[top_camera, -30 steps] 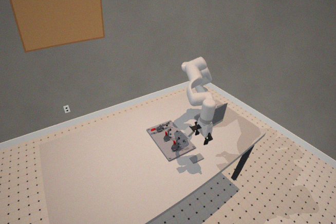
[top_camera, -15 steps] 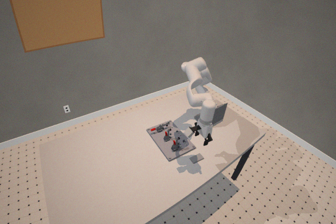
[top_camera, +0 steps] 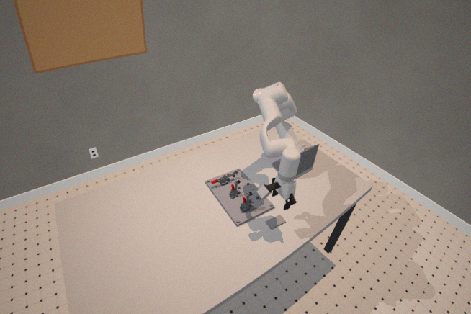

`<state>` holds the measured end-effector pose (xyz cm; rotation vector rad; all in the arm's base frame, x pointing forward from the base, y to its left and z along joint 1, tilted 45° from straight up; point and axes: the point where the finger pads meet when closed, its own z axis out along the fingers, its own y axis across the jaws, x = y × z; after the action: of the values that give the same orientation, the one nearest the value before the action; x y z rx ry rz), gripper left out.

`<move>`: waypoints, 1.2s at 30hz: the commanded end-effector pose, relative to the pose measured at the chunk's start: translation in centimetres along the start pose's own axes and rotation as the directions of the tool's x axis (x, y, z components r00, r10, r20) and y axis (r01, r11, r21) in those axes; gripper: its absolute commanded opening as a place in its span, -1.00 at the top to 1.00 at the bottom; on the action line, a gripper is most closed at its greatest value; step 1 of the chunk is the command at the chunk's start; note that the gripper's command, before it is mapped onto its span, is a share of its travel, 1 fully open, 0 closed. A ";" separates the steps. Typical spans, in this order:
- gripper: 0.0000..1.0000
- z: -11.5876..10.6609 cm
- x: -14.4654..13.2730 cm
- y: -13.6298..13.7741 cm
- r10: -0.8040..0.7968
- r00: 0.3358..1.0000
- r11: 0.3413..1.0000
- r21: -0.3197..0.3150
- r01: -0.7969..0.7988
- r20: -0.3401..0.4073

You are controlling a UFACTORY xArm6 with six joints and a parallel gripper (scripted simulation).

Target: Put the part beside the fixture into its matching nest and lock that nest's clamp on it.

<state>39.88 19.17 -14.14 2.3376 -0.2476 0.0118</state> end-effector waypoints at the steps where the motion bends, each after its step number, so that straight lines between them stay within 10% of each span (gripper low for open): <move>1: -1.00 1.7 0.1 -0.1 0.001 1.000 1.000 0.003 -0.001 -0.002; 21: -1.00 10.1 0.1 -0.1 0.001 1.000 1.000 0.003 -0.001 -0.002; 36: -1.00 11.6 0.1 -0.1 0.001 1.000 1.000 0.003 -0.001 -0.002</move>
<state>39.10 10.90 -22.36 2.3374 -0.2477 0.0112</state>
